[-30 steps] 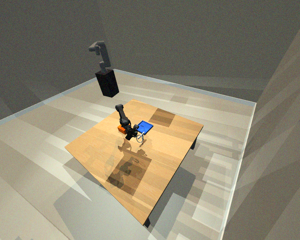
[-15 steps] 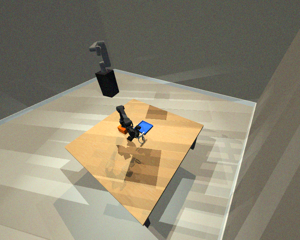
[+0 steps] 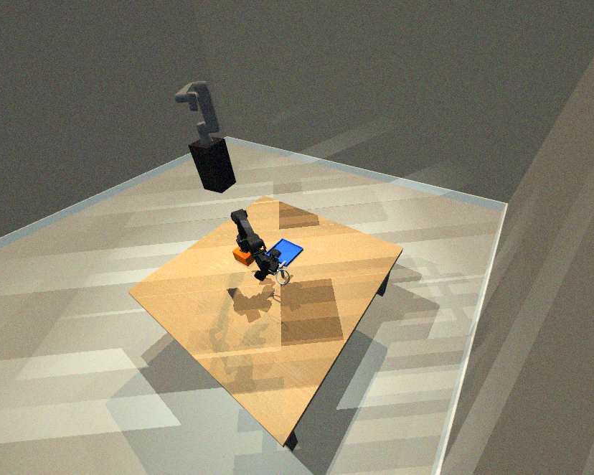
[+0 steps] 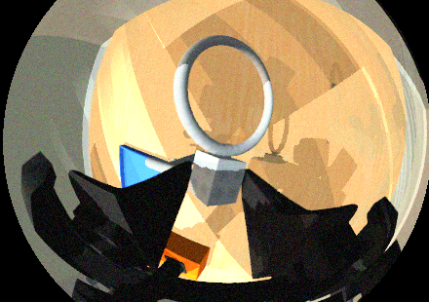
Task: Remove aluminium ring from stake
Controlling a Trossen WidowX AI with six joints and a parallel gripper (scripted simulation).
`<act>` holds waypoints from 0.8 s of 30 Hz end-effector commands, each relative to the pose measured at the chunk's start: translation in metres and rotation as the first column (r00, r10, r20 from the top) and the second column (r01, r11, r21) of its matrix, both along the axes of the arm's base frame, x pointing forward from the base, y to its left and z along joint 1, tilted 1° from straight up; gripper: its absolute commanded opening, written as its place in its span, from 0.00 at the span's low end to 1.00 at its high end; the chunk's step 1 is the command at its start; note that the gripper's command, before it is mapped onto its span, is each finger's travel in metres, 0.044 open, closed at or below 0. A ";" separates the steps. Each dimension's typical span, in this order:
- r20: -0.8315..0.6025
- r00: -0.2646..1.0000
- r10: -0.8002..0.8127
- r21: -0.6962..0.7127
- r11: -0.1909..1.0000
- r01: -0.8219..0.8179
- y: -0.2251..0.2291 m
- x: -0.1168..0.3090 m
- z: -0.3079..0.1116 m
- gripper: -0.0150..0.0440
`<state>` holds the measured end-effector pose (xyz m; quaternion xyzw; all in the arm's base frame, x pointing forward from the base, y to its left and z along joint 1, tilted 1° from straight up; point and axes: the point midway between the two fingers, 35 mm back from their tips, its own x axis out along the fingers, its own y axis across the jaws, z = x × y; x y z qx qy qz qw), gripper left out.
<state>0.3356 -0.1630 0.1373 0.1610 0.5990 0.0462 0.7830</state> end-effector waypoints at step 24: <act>0.191 0.848 0.494 -0.307 0.851 -0.427 0.030 -0.015 0.003 0.25</act>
